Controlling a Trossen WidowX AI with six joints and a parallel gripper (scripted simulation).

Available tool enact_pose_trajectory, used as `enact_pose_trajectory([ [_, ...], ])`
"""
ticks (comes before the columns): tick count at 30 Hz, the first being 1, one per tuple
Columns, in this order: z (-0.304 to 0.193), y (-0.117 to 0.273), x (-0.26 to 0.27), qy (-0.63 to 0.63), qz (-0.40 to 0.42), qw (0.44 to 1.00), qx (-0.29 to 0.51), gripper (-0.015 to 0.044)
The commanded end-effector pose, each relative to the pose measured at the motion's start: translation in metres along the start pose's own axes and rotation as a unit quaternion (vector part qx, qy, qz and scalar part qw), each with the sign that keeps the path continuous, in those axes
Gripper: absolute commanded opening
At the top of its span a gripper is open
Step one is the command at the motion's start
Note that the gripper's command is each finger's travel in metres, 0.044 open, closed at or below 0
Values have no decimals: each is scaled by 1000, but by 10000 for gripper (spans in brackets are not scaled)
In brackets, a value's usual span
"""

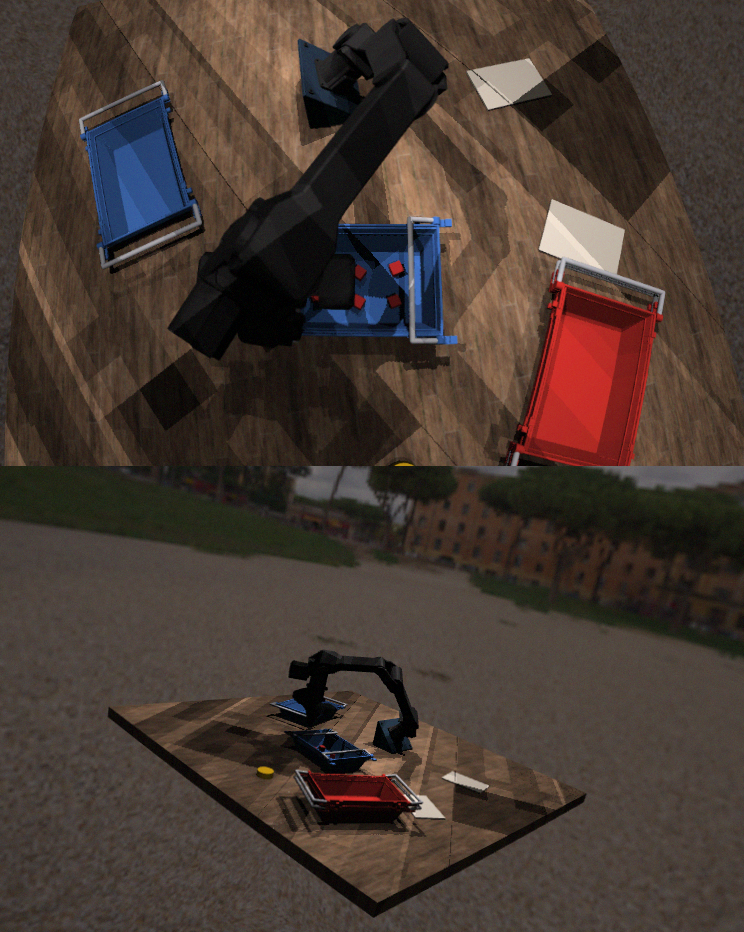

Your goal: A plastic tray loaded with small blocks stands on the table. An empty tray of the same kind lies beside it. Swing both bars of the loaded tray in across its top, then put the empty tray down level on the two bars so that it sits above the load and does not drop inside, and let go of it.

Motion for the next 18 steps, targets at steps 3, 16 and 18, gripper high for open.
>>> enact_pose_trajectory([
  [3, 0, 0, 0, 0, 0, 1000, 0, 0],
  [16, 0, 0, 0, 0, 0, 1000, 0, 26],
  [18, 0, 0, 0, 0, 0, 1000, 0, 79],
])
Point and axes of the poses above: the point midway between the two fingers, 35 mm back from their tips, its own y axis back along the fingers, its own x axis across the jaws, z = x × y, the point moved 1 cm from there along y, back along the fingers, and after that the axes turned 11 degrees about y, right-handed, at the moved point
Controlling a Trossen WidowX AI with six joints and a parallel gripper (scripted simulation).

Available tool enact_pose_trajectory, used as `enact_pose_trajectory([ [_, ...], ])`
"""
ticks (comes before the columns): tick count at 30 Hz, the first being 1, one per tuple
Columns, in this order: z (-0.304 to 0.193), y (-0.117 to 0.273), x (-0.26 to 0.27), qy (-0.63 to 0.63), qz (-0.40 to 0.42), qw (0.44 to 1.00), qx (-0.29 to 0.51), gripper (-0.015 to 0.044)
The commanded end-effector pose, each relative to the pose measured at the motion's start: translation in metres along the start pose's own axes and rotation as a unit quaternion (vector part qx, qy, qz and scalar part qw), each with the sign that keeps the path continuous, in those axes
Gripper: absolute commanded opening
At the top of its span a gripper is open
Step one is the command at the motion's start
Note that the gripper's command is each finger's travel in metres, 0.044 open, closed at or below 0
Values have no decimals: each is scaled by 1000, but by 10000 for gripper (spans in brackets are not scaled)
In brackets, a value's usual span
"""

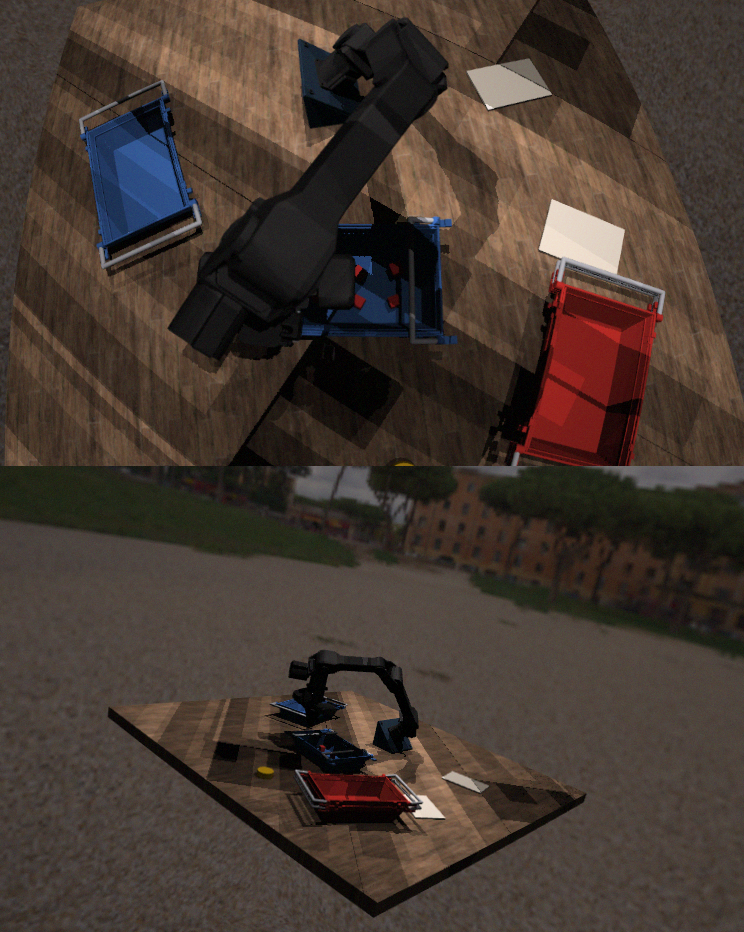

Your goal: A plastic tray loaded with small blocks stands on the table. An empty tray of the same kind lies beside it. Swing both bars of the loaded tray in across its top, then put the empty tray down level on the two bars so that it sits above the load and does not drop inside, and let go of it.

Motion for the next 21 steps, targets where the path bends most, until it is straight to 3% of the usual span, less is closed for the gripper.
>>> enact_pose_trajectory([
  [1, 0, 0, 0, 0, 0, 1000, 0, 105],
  [8, -1, 23, 0, -29, 2, 1000, -4, 289],
  [9, -3, 8, -1, -10, 4, 1000, 2, 315],
  [14, -52, 23, -62, 37, -16, 999, -1, 440],
  [21, -148, 32, -134, 107, -30, 994, 6, 440],
])
Point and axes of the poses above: the point midway between the two fingers, 35 mm back from their tips, its own y axis back along the fingers, its own x axis across the jaws, z = x × y, the point moved 1 cm from there along y, back along the fingers, and after that the axes turned 11 degrees about y, right-handed, at the moved point
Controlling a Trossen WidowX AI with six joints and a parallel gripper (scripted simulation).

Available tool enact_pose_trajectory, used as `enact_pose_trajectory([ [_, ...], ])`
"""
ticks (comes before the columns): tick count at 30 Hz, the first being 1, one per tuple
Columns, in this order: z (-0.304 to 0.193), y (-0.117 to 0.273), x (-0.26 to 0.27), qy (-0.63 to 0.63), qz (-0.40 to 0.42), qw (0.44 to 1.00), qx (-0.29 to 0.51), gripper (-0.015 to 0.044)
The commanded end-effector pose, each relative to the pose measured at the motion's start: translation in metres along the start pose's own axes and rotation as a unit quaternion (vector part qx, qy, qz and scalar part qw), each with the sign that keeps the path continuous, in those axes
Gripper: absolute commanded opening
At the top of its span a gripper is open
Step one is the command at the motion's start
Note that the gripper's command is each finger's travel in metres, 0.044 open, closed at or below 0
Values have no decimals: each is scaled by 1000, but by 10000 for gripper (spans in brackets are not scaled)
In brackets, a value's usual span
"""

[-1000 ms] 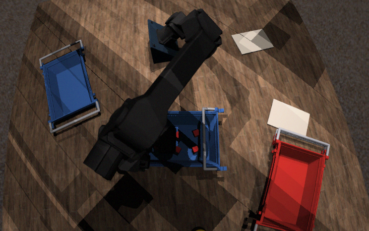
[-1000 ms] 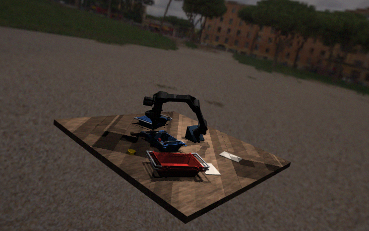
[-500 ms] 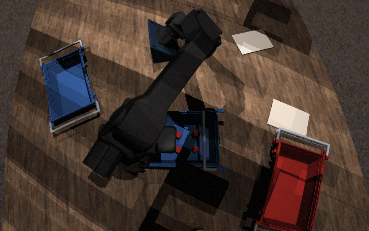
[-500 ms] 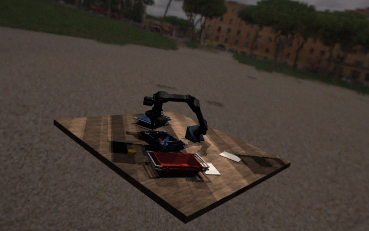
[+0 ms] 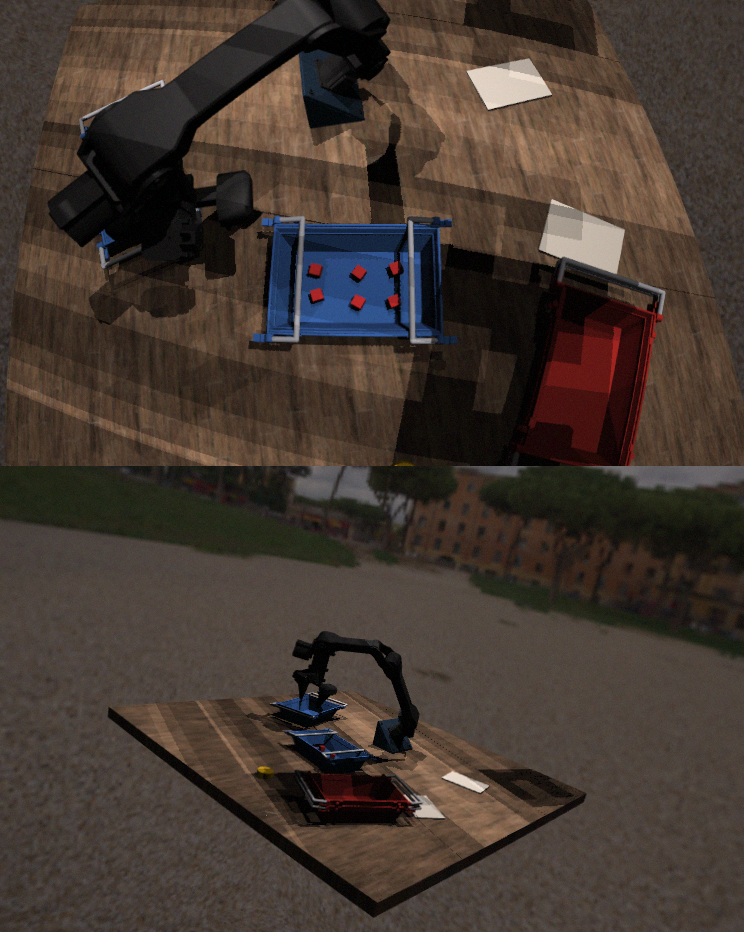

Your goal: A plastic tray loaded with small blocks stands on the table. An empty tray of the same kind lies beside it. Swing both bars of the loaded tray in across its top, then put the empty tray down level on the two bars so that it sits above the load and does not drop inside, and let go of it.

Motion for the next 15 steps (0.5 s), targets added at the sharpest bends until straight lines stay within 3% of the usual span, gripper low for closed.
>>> enact_pose_trajectory([
  [1, -66, -6, -24, 37, 6, 999, 11, 440],
  [9, -199, -25, -39, 125, 27, 992, 12, 440],
  [15, -209, -28, -38, 133, 30, 991, 11, 440],
])
Point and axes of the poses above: the point midway between the two fingers, 35 mm back from their tips, its own y axis back along the fingers, its own x axis across the jaws, z = x × y, the point moved 1 cm from there along y, back along the fingers, and after that the axes turned 11 degrees about y, right-handed, at the moved point
